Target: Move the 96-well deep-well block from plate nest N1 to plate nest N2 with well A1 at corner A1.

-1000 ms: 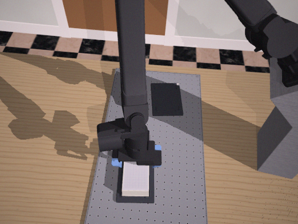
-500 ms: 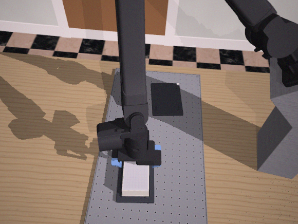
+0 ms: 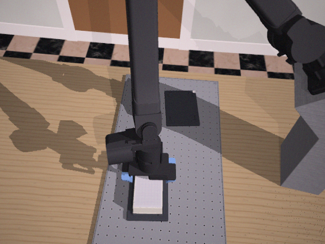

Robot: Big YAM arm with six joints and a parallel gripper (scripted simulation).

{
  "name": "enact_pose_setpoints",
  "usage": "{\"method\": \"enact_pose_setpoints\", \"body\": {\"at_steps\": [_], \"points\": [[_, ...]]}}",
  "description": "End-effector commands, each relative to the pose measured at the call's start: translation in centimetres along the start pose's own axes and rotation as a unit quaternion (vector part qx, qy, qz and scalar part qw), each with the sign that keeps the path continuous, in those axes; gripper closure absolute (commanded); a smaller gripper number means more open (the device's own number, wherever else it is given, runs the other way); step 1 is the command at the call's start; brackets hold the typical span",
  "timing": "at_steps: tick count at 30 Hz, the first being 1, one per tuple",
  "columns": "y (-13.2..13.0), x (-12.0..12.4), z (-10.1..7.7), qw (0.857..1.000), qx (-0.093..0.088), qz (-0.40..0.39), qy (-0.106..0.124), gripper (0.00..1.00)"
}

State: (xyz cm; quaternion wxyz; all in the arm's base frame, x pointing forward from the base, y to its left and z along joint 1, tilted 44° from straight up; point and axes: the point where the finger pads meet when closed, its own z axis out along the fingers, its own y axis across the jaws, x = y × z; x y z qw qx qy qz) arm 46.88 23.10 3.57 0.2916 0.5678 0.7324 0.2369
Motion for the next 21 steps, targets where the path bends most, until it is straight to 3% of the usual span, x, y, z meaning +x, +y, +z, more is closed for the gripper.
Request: {"method": "enact_pose_setpoints", "body": {"at_steps": [1, 19, 21], "points": [[1.3, 0.4, -1.2, 1.0, -0.019, 0.007, 0.005, 0.0], [1.3, 0.4, -1.2, 1.0, -0.019, 0.007, 0.005, 0.0], [0.6, 0.0, 0.5, 1.0, -0.008, 0.003, -0.001, 0.0]]}}
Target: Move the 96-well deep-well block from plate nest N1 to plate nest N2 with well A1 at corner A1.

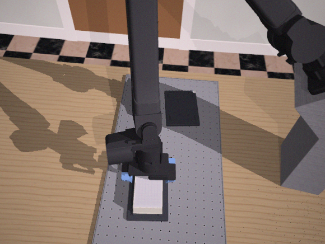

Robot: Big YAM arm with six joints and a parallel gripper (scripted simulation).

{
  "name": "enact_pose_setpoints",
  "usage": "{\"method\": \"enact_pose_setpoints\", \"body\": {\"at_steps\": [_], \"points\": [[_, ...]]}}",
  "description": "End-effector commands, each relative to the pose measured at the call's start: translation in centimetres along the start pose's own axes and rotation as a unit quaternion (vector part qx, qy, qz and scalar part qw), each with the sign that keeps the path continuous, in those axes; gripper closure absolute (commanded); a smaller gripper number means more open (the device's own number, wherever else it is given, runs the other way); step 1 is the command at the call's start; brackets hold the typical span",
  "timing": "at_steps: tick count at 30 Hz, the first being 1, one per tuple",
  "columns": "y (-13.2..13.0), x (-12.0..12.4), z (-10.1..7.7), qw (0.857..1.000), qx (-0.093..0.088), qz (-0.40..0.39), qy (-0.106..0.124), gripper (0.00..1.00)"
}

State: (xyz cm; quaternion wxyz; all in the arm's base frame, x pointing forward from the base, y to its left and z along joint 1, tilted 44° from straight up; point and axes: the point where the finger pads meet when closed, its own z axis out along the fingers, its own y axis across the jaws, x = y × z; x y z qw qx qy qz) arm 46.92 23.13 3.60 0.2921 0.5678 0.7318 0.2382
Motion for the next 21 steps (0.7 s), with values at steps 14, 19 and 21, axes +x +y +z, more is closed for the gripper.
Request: {"method": "enact_pose_setpoints", "body": {"at_steps": [14, 19, 21], "points": [[0.5, -0.4, 2.6, 1.0, -0.005, 0.001, -0.003, 0.0], [0.4, -0.4, 3.4, 1.0, -0.005, 0.001, -0.003, 0.0], [0.4, -0.3, 3.7, 1.0, -0.005, 0.0, -0.002, 0.0]]}}
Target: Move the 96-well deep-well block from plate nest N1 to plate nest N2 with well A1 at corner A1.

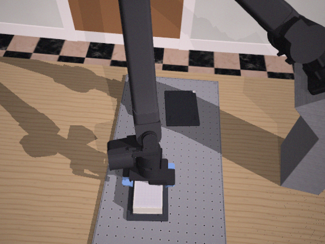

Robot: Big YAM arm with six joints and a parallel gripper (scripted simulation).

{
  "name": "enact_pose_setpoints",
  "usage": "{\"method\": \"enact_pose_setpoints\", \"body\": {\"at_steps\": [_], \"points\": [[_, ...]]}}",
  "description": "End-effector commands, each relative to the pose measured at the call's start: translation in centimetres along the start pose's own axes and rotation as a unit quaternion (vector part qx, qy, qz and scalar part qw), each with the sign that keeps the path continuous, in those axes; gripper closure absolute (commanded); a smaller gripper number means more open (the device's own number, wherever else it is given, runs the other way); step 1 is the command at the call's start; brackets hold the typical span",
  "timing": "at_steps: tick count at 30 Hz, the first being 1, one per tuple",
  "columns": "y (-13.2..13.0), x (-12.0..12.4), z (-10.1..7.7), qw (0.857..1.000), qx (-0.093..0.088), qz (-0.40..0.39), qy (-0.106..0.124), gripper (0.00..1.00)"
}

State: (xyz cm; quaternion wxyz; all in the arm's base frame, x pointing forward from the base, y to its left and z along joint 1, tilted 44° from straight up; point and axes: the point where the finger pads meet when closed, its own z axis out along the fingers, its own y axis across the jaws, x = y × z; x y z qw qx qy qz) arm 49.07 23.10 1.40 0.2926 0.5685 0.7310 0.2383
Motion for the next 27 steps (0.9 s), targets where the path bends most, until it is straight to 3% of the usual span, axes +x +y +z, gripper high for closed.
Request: {"method": "enact_pose_setpoints", "body": {"at_steps": [1, 27], "points": [[0.4, -0.2, 0.8, 1.0, -0.004, -0.001, -0.001, 0.0], [0.4, -0.4, 4.5, 1.0, -0.004, 0.0, -0.002, 0.0]]}}
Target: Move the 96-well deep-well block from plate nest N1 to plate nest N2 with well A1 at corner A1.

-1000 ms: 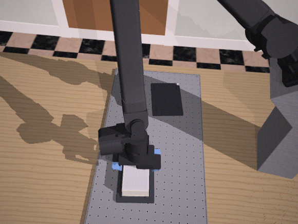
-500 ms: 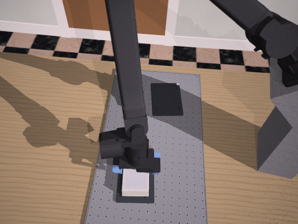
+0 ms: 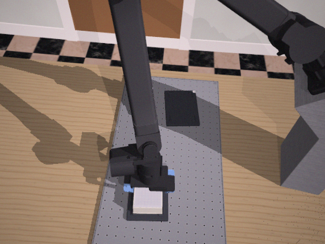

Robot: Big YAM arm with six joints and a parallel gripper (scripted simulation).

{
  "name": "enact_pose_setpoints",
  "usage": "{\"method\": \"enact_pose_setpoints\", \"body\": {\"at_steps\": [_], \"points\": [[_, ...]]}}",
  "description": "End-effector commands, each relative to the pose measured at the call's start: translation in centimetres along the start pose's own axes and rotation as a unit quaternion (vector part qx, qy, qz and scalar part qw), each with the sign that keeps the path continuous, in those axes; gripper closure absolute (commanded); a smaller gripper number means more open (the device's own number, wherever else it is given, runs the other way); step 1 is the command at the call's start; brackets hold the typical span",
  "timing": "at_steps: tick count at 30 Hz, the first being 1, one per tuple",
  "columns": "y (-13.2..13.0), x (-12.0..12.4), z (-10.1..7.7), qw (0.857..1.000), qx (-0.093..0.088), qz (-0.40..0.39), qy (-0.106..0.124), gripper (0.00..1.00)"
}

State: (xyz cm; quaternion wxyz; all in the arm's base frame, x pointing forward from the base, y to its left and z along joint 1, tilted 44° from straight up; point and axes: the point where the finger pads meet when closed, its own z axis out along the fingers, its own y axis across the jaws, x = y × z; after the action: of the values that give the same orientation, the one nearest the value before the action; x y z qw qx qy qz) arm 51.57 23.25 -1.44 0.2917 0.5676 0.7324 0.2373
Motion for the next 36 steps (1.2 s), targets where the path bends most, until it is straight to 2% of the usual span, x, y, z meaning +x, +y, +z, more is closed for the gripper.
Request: {"method": "enact_pose_setpoints", "body": {"at_steps": [1, 9, 12, 13, 36], "points": [[0.5, -0.5, 0.9, 1.0, -0.005, 0.001, -0.003, 0.0], [0.5, -0.3, 2.1, 1.0, -0.006, 0.001, -0.002, 0.0], [0.3, -0.2, 2.1, 1.0, -0.003, 0.0, -0.002, 0.0], [2.1, -0.4, 0.9, 1.0, -0.019, 0.006, 0.001, 0.0], [2.1, -0.4, 0.9, 1.0, -0.019, 0.006, 0.0, 0.0]]}}
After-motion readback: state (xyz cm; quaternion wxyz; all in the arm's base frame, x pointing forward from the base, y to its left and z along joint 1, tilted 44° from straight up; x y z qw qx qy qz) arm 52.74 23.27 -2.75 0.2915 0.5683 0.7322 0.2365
